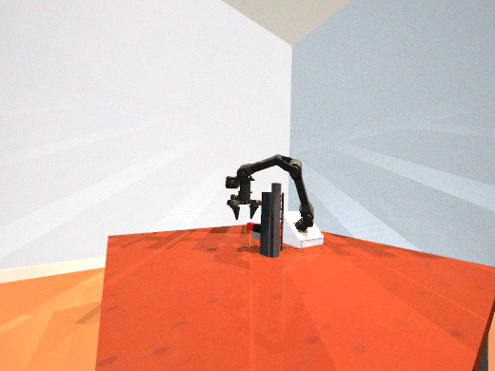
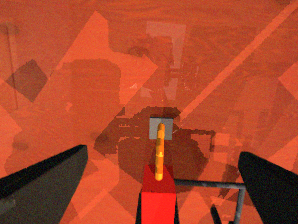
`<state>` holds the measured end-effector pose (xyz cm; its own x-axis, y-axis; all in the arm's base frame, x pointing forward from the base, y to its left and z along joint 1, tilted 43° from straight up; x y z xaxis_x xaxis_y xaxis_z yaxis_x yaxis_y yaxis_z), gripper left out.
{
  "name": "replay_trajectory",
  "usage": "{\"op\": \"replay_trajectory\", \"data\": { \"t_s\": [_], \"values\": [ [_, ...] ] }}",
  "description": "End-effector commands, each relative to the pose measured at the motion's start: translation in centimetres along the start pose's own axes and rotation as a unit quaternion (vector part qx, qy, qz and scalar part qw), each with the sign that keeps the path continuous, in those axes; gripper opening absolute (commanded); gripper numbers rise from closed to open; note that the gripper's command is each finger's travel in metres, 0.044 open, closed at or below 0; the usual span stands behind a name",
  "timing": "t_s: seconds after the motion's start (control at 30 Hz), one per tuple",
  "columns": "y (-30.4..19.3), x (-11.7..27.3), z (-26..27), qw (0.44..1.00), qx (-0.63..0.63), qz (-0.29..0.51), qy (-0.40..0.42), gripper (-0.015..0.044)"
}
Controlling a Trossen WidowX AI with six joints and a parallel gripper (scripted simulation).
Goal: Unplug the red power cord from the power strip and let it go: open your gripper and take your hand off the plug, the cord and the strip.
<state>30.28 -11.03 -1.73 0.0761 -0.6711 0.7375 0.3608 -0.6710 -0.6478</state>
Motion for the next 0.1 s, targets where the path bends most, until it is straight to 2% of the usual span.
{"op": "replay_trajectory", "data": {
  "t_s": [0.0, 0.07],
  "values": [
    [0.04, 0.08, -0.02, 1.000, 0.001, -0.001, -0.002, 0.0440],
    [0.04, 0.08, -0.02, 1.000, 0.001, -0.001, -0.002, 0.0440]
  ]
}}
Point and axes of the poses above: the point midway between the two fingers, 35 mm back from their tips, its own x axis back along the fingers, its own z axis across the jaws, y = z × x, the point moved 1 cm from there along x, back along the fingers, and after that the axes turned 8 degrees about x, right-handed, at the moved point
